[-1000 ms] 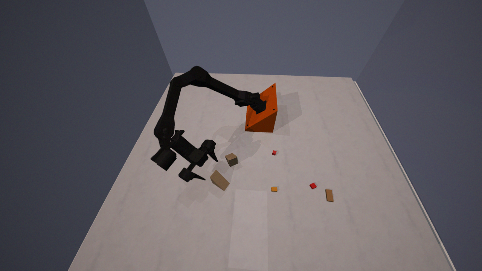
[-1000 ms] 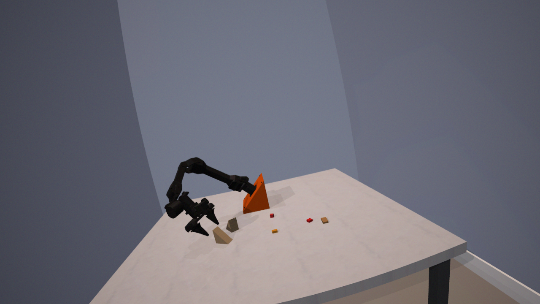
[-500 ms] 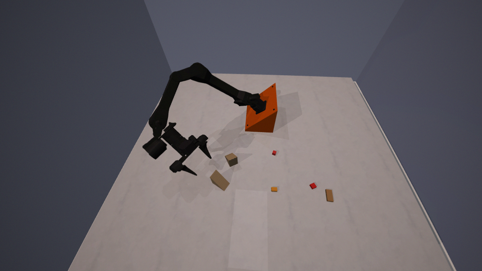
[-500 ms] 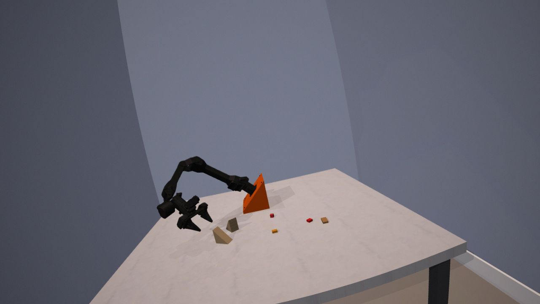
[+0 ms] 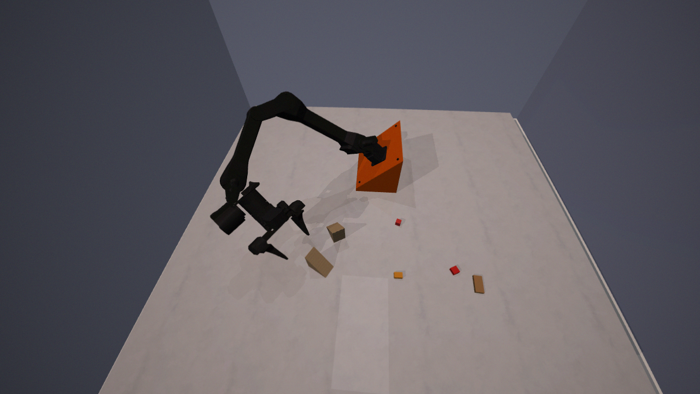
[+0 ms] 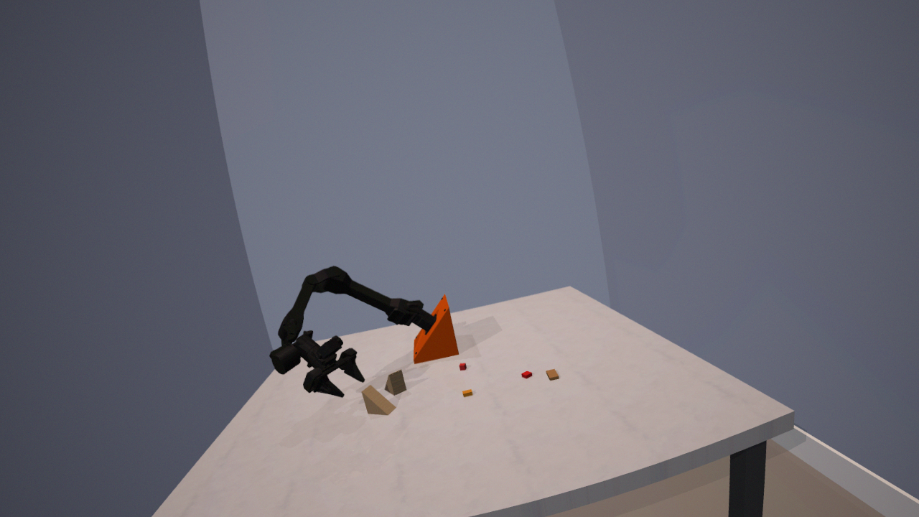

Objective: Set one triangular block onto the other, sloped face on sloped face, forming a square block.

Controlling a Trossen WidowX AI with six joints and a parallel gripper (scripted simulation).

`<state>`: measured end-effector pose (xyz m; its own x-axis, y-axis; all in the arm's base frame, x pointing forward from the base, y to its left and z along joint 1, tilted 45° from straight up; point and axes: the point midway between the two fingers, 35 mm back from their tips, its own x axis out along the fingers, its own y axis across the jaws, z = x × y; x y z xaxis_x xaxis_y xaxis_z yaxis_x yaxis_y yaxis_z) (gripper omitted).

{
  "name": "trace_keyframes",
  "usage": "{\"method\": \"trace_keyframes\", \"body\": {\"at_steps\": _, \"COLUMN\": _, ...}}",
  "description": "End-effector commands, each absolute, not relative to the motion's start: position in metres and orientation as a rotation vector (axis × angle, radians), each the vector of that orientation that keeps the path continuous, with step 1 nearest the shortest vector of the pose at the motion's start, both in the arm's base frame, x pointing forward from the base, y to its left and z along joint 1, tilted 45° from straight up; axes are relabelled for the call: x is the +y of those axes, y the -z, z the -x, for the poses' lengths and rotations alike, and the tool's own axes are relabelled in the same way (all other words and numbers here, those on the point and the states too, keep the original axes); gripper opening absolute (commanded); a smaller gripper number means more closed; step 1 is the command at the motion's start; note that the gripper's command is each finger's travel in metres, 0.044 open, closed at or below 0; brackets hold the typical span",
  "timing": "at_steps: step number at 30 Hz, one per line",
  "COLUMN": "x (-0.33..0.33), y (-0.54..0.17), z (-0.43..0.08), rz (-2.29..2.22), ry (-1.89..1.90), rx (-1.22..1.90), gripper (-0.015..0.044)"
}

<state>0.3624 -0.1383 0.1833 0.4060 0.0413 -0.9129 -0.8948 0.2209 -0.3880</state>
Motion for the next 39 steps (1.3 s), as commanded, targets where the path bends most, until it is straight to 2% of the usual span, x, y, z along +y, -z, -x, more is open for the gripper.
{"method": "trace_keyframes", "body": {"at_steps": 1, "x": -0.138, "y": -0.170, "z": -0.366, "rz": 1.145, "ry": -0.812, "rx": 0.945, "gripper": 0.0440}}
{"method": "trace_keyframes", "body": {"at_steps": 39, "x": -0.134, "y": -0.112, "z": -0.389, "rz": 1.144, "ry": -0.813, "rx": 0.945, "gripper": 0.0440}}
